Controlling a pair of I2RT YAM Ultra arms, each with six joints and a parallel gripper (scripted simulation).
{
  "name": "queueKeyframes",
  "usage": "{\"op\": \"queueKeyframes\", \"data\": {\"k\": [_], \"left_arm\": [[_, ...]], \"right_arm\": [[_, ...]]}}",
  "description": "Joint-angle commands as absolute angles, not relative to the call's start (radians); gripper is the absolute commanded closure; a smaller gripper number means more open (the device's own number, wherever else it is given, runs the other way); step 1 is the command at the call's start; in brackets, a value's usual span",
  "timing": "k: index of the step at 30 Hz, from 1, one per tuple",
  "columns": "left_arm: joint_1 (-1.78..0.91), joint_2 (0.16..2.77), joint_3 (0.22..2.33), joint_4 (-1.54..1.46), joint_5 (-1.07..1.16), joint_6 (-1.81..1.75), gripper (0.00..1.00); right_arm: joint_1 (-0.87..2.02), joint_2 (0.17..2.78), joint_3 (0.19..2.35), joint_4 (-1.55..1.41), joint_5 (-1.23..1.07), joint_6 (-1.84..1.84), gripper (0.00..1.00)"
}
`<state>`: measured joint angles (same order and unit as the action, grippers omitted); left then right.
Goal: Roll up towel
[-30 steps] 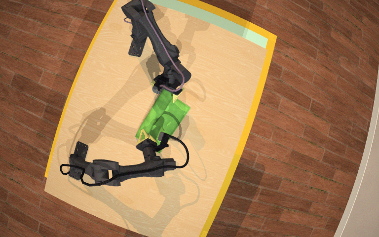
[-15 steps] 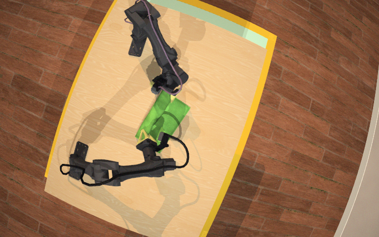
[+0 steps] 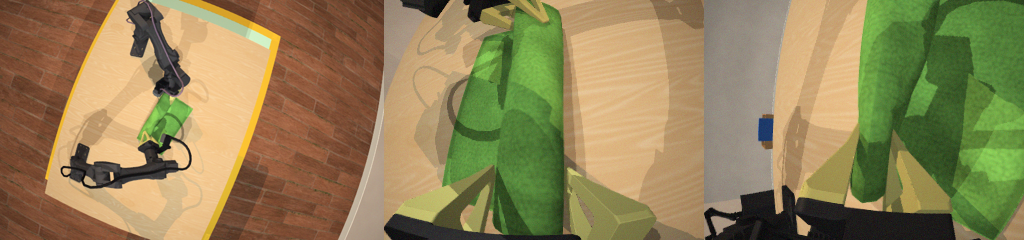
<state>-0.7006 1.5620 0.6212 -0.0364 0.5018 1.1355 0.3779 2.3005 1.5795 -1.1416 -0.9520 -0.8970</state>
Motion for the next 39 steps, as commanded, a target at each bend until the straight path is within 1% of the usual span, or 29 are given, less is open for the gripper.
{"op": "queueKeyframes", "data": {"k": [1, 4, 12, 25, 29, 31, 39], "left_arm": [[-0.708, 1.570, 0.625, -0.021, 0.505, 1.125, 0.45], [-0.708, 1.570, 0.625, -0.021, 0.505, 1.125, 0.57], [-0.708, 1.570, 0.625, -0.021, 0.505, 1.125, 0.66], [-0.708, 1.570, 0.625, -0.021, 0.505, 1.125, 0.69], [-0.708, 1.570, 0.625, -0.021, 0.505, 1.125, 0.69], [-0.708, 1.570, 0.625, -0.021, 0.505, 1.125, 0.69], [-0.708, 1.570, 0.625, -0.021, 0.505, 1.125, 0.69]], "right_arm": [[0.374, 2.320, 1.604, -1.157, -0.931, -0.907, 0.73], [0.374, 2.320, 1.604, -1.157, -0.931, -0.907, 0.73], [0.374, 2.320, 1.604, -1.157, -0.931, -0.907, 0.73], [0.374, 2.320, 1.604, -1.157, -0.931, -0.907, 0.73], [0.374, 2.316, 1.607, -1.163, -0.931, -0.907, 0.58], [0.374, 2.316, 1.607, -1.163, -0.931, -0.907, 0.58], [0.373, 2.301, 1.618, -1.189, -0.931, -0.906, 0.27]]}}
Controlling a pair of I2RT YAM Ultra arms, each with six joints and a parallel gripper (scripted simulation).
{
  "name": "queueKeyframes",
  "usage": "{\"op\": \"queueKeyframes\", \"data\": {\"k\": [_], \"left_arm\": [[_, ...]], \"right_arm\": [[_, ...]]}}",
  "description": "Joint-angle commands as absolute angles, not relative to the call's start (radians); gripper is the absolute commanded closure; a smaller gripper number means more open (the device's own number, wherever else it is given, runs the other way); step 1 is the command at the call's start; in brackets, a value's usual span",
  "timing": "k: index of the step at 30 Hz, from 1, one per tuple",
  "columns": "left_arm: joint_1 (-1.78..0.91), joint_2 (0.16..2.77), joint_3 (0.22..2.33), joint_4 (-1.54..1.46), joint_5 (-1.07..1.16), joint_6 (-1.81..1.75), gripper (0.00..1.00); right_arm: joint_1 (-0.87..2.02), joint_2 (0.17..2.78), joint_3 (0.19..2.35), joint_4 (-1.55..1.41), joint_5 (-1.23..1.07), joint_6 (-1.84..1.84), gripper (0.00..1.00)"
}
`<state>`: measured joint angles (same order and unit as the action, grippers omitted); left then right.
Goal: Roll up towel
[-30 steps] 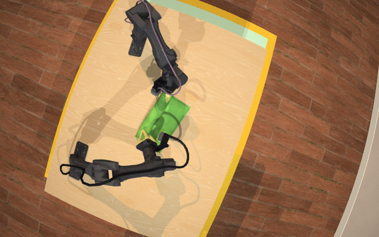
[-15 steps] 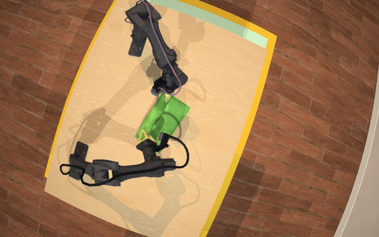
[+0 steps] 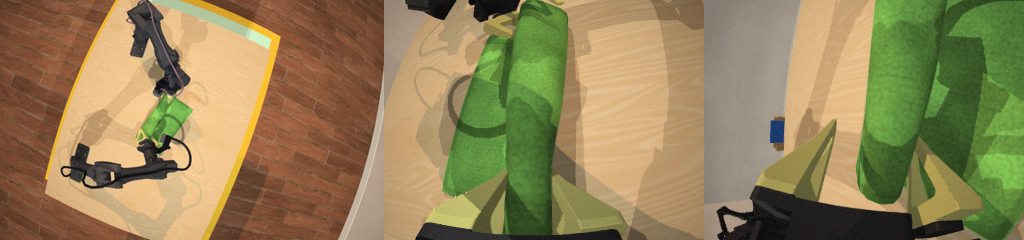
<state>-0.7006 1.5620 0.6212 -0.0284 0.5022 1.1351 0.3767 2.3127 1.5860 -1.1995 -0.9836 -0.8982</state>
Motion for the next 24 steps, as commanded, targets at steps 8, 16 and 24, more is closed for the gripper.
{"op": "queueKeyframes", "data": {"k": [8, 16, 24], "left_arm": [[-0.705, 1.576, 0.639, -0.044, 0.512, 1.124, 0.69], [-0.687, 1.610, 0.717, -0.171, 0.551, 1.112, 0.69], [-0.656, 1.699, 0.873, -0.404, 0.623, 1.098, 0.69]], "right_arm": [[0.355, 2.299, 1.642, -1.234, -0.926, -0.929, 0.15], [0.285, 2.309, 1.743, -1.396, -0.901, -1.027, 0.15], [0.240, 2.343, 1.852, -1.528, -0.881, -1.100, 0.15]]}}
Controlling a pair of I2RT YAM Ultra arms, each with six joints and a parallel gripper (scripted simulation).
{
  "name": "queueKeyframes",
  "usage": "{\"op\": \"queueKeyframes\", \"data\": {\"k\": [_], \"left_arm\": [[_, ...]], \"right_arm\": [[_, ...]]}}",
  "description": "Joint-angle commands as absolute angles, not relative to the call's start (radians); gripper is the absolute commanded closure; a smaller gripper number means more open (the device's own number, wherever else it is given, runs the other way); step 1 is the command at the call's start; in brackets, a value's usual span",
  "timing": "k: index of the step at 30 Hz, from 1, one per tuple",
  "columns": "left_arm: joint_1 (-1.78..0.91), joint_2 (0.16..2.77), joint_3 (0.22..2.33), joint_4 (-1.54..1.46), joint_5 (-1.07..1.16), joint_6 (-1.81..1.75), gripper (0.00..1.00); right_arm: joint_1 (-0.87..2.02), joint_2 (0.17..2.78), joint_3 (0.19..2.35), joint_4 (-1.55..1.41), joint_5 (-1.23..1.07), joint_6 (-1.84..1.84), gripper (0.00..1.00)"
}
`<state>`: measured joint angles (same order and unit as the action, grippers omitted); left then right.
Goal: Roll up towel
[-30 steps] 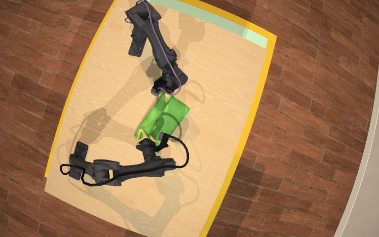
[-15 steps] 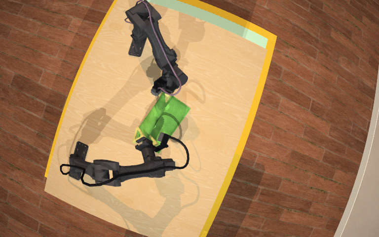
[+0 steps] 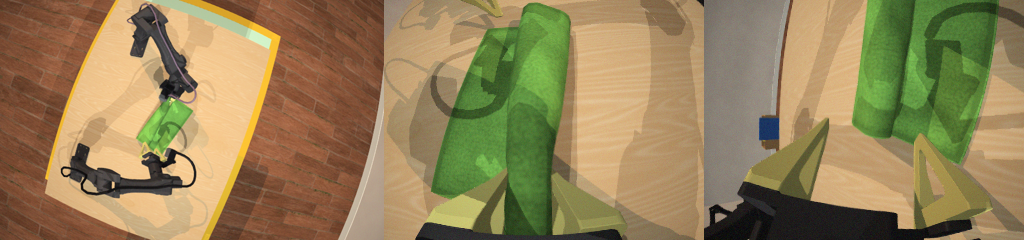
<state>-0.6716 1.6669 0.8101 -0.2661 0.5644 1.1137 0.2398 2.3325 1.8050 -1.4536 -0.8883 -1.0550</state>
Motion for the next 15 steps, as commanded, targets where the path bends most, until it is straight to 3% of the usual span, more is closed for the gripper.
{"op": "queueKeyframes", "data": {"k": [1, 7, 15], "left_arm": [[-0.656, 1.699, 0.873, -0.404, 0.623, 1.098, 0.69], [-0.634, 1.788, 1.003, -0.586, 0.674, 1.103, 0.69], [-0.604, 1.950, 1.216, -0.876, 0.750, 1.119, 0.69]], "right_arm": [[0.240, 2.343, 1.852, -1.528, -0.881, -1.100, 0.15], [0.260, 2.263, 1.763, -1.413, -0.856, -1.065, 0.13], [0.342, 2.002, 1.485, -1.048, -0.751, -0.959, 0.09]]}}
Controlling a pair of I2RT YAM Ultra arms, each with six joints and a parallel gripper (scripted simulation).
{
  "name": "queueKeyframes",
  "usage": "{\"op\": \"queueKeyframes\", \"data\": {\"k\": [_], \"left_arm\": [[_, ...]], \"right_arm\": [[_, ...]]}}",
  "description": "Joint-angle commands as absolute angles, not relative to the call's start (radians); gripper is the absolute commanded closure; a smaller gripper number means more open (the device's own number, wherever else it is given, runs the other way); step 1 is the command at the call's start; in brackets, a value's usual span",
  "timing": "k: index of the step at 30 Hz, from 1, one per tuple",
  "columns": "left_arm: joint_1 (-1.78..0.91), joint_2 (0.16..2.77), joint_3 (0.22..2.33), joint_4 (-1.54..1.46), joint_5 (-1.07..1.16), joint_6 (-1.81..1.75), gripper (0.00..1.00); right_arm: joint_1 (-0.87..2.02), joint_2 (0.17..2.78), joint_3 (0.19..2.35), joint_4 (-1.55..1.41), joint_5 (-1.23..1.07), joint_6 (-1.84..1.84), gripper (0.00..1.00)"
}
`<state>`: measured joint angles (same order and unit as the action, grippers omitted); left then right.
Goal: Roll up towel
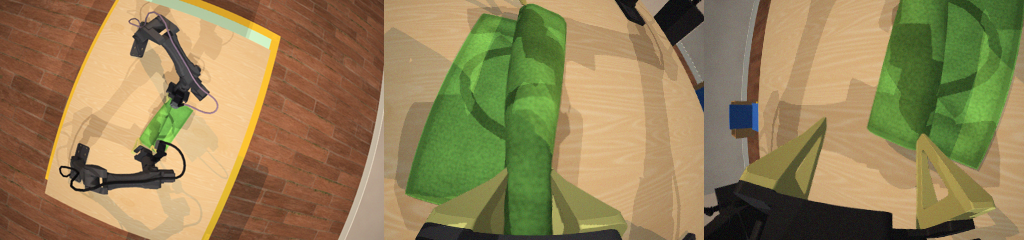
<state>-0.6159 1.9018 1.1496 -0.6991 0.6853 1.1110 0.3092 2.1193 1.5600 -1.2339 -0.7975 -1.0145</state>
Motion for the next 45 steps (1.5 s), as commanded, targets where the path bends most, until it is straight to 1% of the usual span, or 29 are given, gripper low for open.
{"op": "queueKeyframes", "data": {"k": [1, 2, 4, 5, 8, 19, 21, 22, 26, 38, 45], "left_arm": [[-0.600, 1.972, 1.243, -0.912, 0.759, 1.124, 0.69], [-0.597, 1.994, 1.270, -0.948, 0.767, 1.128, 0.69], [-0.597, 1.994, 1.270, -0.948, 0.767, 1.128, 0.69], [-0.594, 2.032, 1.315, -1.009, 0.775, 1.149, 0.69], [-0.586, 2.092, 1.385, -1.106, 0.795, 1.162, 0.69], [-0.570, 2.282, 1.601, -1.401, 0.838, 1.234, 0.69], [-0.570, 2.282, 1.601, -1.401, 0.838, 1.234, 0.69], [-0.570, 2.300, 1.620, -1.429, 0.838, 1.249, 0.69], [-0.569, 2.320, 1.641, -1.460, 0.840, 1.261, 0.69], [-0.569, 2.346, 1.630, -1.431, 0.838, 1.268, 0.69], [-0.569, 2.346, 1.630, -1.432, 0.838, 1.268, 0.69]], "right_arm": [[0.355, 1.969, 1.449, -1.001, -0.734, -0.942, 0.09], [0.369, 1.936, 1.414, -0.955, -0.715, -0.926, 0.09], [0.369, 1.936, 1.414, -0.955, -0.715, -0.926, 0.09], [0.392, 1.865, 1.331, -0.849, -0.671, -0.890, 0.08], [0.441, 1.767, 1.218, -0.702, -0.596, -0.855, 0.07], [0.622, 1.508, 0.887, -0.275, -0.293, -0.771, 0.03], [0.622, 1.508, 0.887, -0.275, -0.293, -0.771, 0.03], [0.640, 1.488, 0.842, -0.213, -0.254, -0.759, 0.03], [0.650, 1.485, 0.816, -0.169, -0.232, -0.754, 0.02], [0.619, 1.505, 0.832, -0.169, -0.262, -0.798, 0.02], [0.627, 1.549, 0.759, -0.054, -0.256, -0.791, 0.02]]}}
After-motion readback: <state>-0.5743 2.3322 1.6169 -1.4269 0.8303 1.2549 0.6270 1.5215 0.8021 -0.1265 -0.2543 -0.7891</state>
